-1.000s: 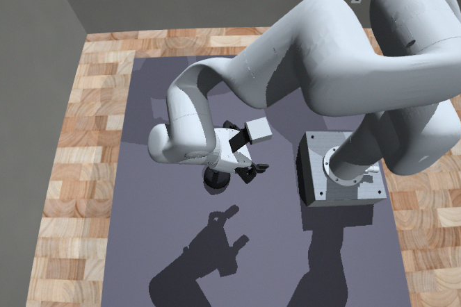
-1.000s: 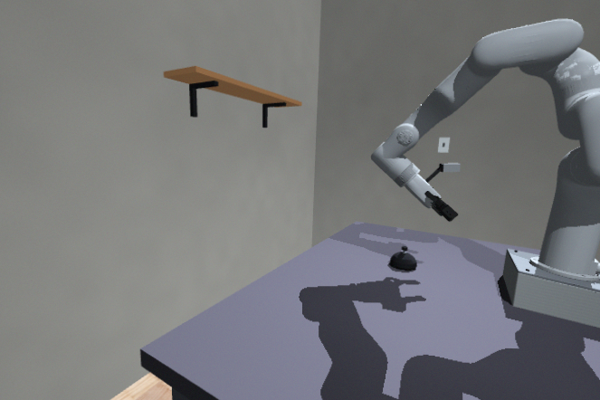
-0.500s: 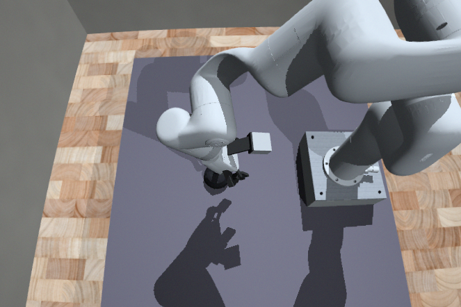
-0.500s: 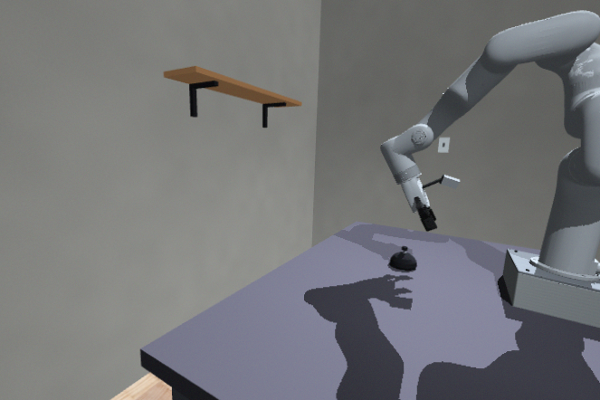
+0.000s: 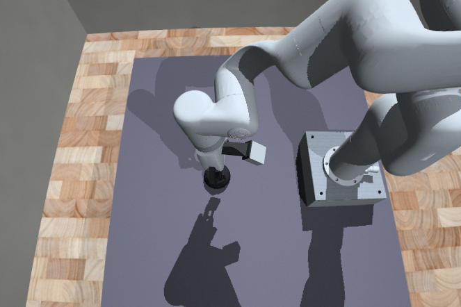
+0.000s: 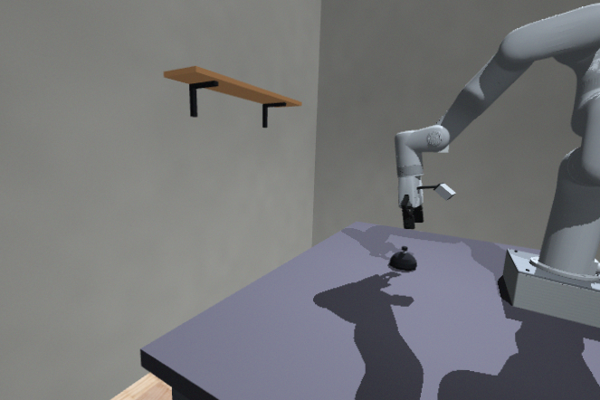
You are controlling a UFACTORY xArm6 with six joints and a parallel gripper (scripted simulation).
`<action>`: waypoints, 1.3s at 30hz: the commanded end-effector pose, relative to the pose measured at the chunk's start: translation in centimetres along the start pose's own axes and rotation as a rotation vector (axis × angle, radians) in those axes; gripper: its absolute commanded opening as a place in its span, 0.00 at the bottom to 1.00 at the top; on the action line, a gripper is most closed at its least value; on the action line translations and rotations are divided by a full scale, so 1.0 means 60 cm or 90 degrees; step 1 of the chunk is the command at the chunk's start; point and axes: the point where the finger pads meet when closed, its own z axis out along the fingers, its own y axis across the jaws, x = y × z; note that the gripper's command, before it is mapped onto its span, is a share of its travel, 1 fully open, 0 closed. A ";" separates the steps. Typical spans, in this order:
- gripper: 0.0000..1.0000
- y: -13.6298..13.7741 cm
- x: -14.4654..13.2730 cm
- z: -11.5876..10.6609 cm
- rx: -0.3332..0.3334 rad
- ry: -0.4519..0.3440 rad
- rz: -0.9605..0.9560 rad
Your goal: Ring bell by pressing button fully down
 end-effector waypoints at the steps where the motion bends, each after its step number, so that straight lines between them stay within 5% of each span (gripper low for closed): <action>1: 1.00 0.001 -0.022 -0.006 -0.018 -0.065 0.039; 13: 1.00 0.000 -0.033 -0.013 -0.030 -0.099 0.065; 14: 0.00 0.000 -0.033 -0.013 -0.030 -0.099 0.065; 39: 0.00 0.000 -0.033 -0.013 -0.030 -0.099 0.065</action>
